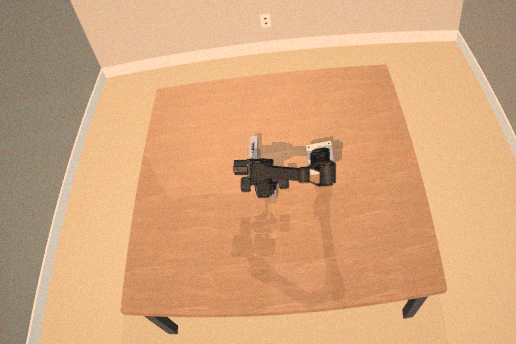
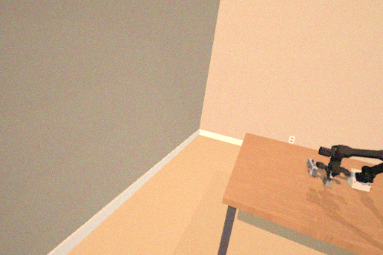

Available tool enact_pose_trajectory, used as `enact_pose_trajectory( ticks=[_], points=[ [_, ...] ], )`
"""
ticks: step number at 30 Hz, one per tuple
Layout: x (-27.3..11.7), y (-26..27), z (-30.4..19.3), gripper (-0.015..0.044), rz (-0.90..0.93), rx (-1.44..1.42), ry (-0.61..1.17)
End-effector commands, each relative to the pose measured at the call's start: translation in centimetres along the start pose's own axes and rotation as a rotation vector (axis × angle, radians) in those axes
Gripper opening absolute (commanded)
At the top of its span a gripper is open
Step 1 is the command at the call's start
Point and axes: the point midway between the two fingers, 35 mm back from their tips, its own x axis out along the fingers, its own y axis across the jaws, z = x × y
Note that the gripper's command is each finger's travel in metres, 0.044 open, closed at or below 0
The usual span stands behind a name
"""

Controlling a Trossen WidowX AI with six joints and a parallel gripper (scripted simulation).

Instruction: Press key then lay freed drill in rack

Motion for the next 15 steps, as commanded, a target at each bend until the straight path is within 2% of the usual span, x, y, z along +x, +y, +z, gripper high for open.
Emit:
enact_pose_trajectory(
  ticks=[1, 15],
  points=[
    [0.1, 0.7, 0.0, 0.0000, 0.004, 0.010, -0.001],
    [1.5, 1.4, 0.0, 0.0000, 0.004, 0.010, -0.001]
  ],
)
